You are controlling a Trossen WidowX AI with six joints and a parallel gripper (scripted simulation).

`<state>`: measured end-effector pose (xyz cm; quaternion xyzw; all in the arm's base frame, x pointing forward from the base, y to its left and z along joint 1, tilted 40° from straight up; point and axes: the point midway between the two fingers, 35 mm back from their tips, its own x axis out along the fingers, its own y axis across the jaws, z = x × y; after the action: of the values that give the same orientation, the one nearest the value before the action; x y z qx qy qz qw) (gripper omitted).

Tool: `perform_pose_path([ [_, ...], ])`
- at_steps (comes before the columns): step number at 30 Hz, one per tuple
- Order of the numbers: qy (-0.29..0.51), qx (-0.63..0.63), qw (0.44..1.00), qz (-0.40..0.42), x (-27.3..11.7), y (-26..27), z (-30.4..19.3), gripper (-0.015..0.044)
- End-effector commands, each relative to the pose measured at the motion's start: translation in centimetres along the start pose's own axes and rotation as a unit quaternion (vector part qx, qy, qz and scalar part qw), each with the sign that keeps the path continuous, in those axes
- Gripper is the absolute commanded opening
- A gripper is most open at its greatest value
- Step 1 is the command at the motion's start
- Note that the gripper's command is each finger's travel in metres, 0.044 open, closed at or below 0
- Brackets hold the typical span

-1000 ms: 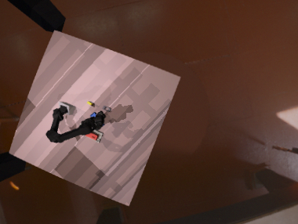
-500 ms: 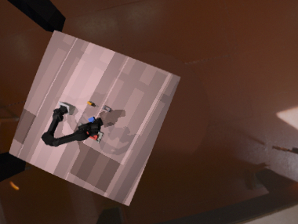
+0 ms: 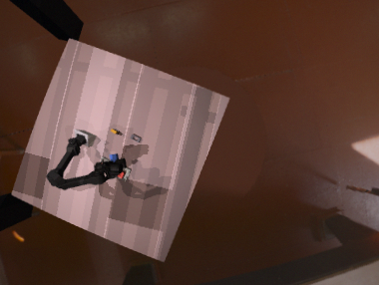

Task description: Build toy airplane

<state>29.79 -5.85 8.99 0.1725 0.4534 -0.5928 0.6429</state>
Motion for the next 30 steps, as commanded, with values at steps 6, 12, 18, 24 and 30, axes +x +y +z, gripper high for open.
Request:
perform_pose_path([
  [6, -0.005, 0.071, 0.997, 0.002, 0.4, -2.3, 1.3, 0.0000],
  [12, -0.007, 0.121, 0.993, 0.000, 0.8, -4.0, 2.0, 0.0000],
  [18, -0.010, 0.171, 0.985, -0.001, 1.2, -5.8, 2.6, 0.0000],
  [24, -0.013, 0.220, 0.975, -0.003, 1.7, -7.5, 3.0, 0.0000],
  [30, -0.017, 0.268, 0.963, -0.005, 2.2, -9.2, 3.3, 0.0000],
])
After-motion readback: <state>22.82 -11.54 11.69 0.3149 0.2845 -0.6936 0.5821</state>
